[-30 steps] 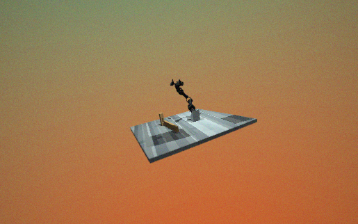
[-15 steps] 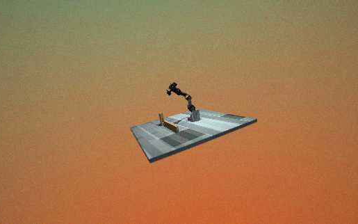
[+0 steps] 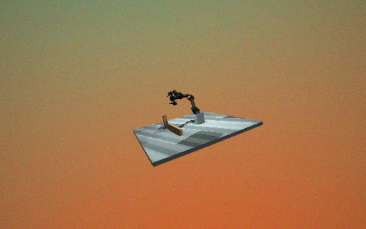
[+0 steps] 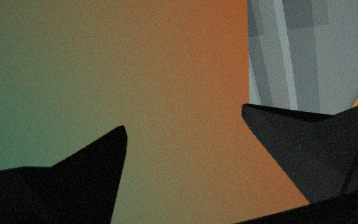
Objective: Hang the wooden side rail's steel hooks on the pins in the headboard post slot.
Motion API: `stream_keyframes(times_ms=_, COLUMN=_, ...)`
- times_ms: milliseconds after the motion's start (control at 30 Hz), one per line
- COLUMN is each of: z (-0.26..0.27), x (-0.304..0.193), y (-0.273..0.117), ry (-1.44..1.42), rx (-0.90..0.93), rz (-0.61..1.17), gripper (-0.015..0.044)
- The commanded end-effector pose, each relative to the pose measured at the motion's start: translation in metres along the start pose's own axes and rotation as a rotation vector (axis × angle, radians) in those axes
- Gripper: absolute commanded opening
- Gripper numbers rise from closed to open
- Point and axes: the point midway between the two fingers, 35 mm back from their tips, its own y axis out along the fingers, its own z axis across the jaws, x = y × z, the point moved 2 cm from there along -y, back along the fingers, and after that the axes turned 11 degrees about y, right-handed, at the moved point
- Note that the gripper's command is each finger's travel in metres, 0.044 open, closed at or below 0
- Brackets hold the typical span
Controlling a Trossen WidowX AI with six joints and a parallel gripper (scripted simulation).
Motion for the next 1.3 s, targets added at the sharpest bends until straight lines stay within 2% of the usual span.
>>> stream_keyframes(times_ms=0, z=-0.057, x=0.042, y=0.024, ry=0.453, rx=-0.154, rz=-0.324, gripper=0.044)
stream_keyframes(times_ms=200, z=-0.094, x=0.071, y=0.029, ry=0.748, rx=-0.155, rz=-0.592, gripper=0.044)
stream_keyframes(times_ms=367, z=-0.123, x=0.095, y=0.027, ry=0.962, rx=-0.085, rz=-0.823, gripper=0.044)
stream_keyframes(times_ms=533, z=-0.149, x=0.116, y=0.02, ry=1.14, rx=0.05, rz=-1.044, gripper=0.044)
stream_keyframes(times_ms=733, z=-0.176, x=0.139, y=0.007, ry=1.298, rx=0.296, rz=-1.273, gripper=0.044)
stream_keyframes(times_ms=833, z=-0.182, x=0.144, y=0.004, ry=1.327, rx=0.367, rz=-1.318, gripper=0.044)
stream_keyframes(times_ms=1267, z=-0.182, x=0.144, y=0.004, ry=1.327, rx=0.367, rz=-1.318, gripper=0.044)
